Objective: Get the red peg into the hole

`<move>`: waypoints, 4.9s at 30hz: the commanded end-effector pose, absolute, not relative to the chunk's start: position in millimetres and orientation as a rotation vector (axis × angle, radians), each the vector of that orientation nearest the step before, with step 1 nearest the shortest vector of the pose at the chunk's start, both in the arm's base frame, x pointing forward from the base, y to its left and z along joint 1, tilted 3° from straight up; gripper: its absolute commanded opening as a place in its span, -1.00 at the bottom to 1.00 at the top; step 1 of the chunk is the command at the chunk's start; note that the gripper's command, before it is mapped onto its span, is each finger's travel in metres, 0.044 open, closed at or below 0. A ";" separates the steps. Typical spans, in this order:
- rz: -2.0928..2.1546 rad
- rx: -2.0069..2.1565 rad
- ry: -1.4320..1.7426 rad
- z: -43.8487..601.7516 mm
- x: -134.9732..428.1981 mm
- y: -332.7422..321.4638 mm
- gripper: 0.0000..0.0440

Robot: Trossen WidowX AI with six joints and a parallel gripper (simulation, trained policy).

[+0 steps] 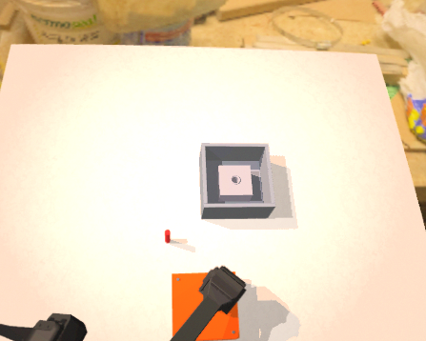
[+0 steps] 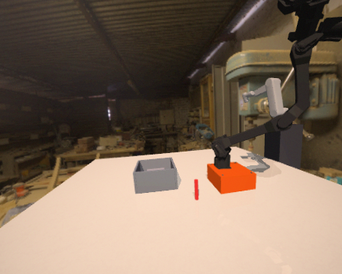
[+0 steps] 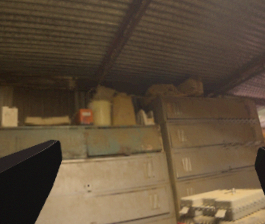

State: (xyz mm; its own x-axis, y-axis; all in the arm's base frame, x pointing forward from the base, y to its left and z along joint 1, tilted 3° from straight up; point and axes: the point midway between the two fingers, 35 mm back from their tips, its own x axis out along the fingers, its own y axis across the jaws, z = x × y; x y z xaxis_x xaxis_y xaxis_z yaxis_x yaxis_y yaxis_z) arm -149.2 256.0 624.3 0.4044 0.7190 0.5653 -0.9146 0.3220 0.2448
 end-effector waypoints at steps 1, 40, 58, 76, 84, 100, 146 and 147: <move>1.092 0.695 -0.376 635.8 -129.5 232.4 1.00; 0.338 1.810 0.112 534.9 196.9 22.9 1.00; -0.234 1.861 0.559 370.7 268.8 29.8 1.00; -0.657 1.481 1.032 232.2 243.5 68.9 1.00; -0.748 1.222 1.214 189.9 216.1 84.1 1.00; -0.815 0.679 1.498 117.5 159.9 109.0 1.00; -0.716 0.332 1.546 -36.6 146.8 128.6 -0.83; -0.723 0.326 1.549 -37.0 146.3 128.3 -0.91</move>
